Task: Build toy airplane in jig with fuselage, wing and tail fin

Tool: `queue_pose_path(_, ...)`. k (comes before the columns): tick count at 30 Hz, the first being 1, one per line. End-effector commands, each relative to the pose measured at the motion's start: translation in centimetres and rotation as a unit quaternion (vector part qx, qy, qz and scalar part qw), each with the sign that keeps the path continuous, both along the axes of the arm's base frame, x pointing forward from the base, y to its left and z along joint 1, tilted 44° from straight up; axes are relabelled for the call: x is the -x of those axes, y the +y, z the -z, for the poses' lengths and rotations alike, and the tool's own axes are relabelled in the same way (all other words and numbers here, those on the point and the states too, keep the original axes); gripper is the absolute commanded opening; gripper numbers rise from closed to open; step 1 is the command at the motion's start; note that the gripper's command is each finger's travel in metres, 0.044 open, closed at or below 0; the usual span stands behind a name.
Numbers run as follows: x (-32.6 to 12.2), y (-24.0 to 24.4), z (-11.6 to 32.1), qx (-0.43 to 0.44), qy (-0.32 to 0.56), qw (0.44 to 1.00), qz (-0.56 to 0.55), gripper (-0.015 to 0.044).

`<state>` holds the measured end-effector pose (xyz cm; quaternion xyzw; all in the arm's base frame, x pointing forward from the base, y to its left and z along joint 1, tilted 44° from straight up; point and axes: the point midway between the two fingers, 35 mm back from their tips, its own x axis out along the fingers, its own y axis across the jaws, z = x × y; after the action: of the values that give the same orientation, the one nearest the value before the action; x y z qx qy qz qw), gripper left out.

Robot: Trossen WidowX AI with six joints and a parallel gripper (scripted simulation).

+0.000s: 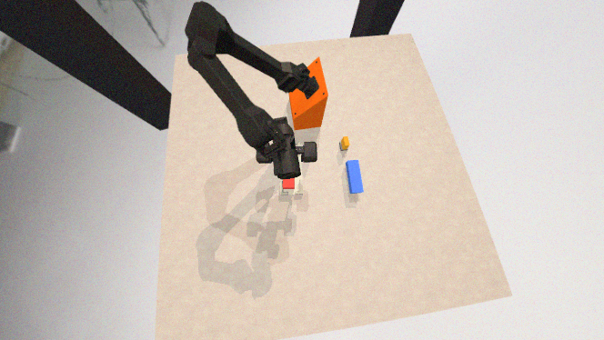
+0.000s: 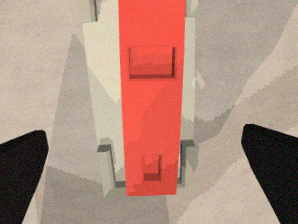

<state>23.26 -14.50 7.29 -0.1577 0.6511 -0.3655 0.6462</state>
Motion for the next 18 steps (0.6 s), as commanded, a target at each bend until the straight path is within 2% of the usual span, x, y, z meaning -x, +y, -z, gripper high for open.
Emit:
queue_pose_path(1,-0.2,1.5,-1.5,0.005,-0.001,1.0,0.001,0.044)
queue_pose_path(10,-0.7,1.4,-0.8,0.001,0.017,1.0,-0.019,0.044)
queue_pose_path(18,-6.6,6.4,4.6,-0.015,0.029,0.999,-0.043,0.044)
